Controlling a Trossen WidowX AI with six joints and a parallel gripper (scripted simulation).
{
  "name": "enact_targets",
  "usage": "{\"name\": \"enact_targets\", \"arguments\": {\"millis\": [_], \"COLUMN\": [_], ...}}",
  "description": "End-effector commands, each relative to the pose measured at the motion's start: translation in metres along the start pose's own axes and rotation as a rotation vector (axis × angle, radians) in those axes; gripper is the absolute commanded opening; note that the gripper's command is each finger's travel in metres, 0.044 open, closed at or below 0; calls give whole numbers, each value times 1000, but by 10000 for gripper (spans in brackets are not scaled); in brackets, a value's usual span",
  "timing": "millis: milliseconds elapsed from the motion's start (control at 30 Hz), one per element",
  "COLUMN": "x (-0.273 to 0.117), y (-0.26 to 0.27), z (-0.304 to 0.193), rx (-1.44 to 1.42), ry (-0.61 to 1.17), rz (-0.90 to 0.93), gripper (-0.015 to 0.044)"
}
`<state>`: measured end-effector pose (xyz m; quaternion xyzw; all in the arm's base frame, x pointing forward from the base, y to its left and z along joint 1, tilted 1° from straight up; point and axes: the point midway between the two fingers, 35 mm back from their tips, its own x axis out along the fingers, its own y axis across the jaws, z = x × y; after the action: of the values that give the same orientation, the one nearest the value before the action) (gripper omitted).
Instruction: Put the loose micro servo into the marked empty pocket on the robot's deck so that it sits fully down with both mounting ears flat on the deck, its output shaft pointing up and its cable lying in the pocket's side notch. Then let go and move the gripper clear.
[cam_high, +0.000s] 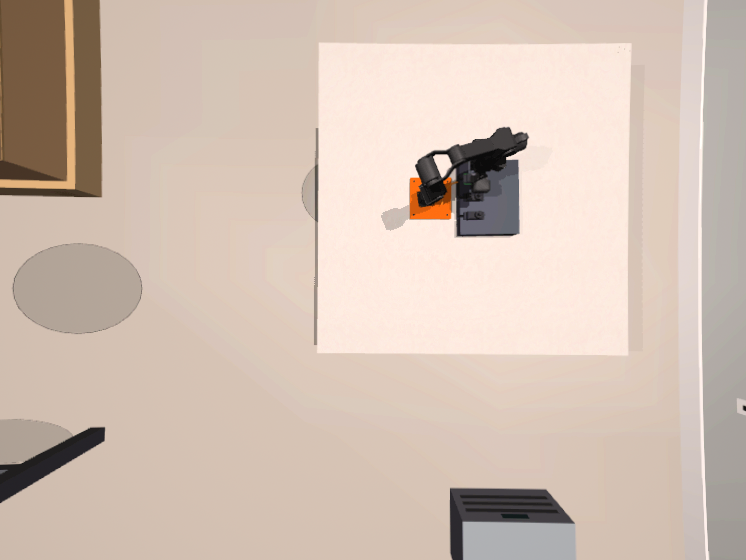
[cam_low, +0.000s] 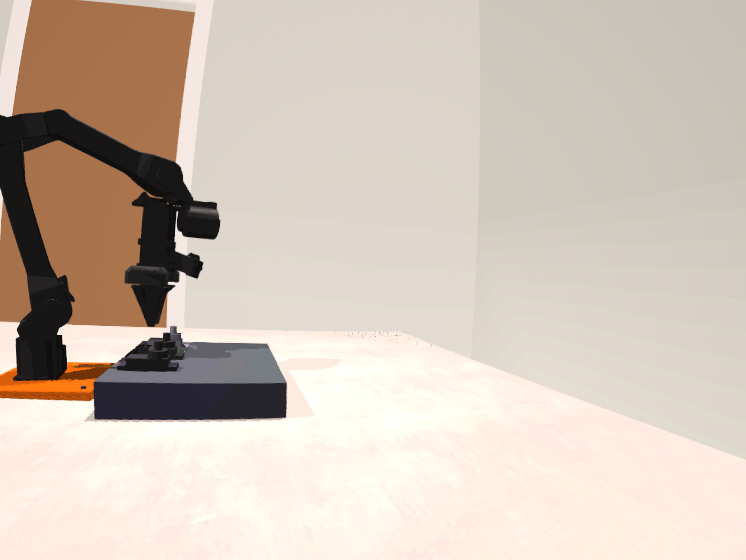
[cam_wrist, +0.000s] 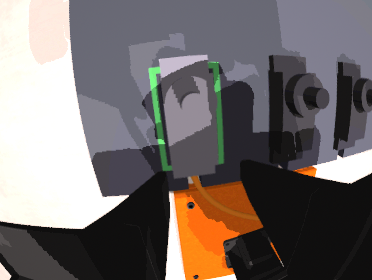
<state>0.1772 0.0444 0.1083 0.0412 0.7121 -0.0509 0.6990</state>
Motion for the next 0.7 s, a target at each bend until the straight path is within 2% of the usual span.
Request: {"name": "enact_targets", "arguments": {"millis": [0,167,333,500,667], "x": [-4,-16,-44,-67,-69], "y": [0,2,4,1,0], "z": [-1,20,65,108,113], "rx": [5,1,2,4,5], "ry": [-14,-4,-17,-22,-22], "rz": [5,1,4,5,5], "gripper": [187,319,440,440,440]}}
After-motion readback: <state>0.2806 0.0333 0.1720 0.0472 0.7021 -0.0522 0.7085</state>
